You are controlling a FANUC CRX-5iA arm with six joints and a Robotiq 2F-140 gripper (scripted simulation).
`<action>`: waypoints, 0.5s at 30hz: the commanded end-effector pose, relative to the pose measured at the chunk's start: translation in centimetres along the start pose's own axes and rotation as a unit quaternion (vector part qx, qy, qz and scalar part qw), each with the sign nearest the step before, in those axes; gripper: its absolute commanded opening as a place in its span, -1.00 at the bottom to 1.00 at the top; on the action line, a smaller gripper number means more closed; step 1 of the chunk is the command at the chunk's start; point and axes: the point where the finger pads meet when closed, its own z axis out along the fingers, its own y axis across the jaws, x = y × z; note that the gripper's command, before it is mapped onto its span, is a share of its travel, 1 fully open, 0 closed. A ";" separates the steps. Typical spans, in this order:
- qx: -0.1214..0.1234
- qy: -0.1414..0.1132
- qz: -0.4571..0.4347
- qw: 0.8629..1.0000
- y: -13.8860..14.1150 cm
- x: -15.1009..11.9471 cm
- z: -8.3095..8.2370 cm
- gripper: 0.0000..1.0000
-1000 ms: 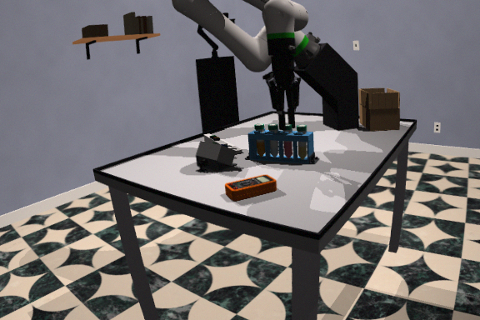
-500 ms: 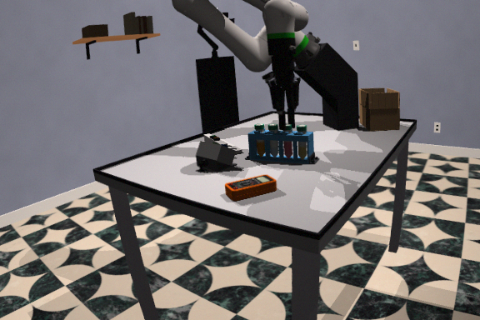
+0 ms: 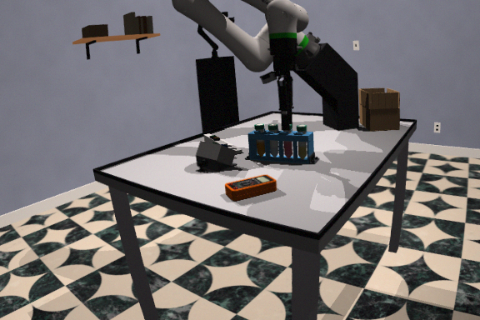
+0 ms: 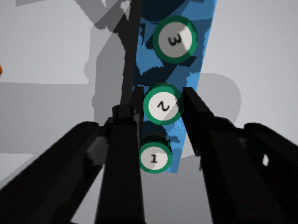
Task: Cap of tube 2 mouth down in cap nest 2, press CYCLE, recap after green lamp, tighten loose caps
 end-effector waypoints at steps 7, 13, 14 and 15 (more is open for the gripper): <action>-0.012 -0.011 -0.193 0.981 -0.1 0.0 0.0 -0.41; -0.012 -0.011 -0.193 0.981 -0.1 0.0 -0.1 -0.18; -0.012 -0.011 -0.193 0.981 -0.1 0.0 -0.1 -0.18; -0.012 -0.011 -0.193 0.981 -0.1 0.0 -0.1 -0.18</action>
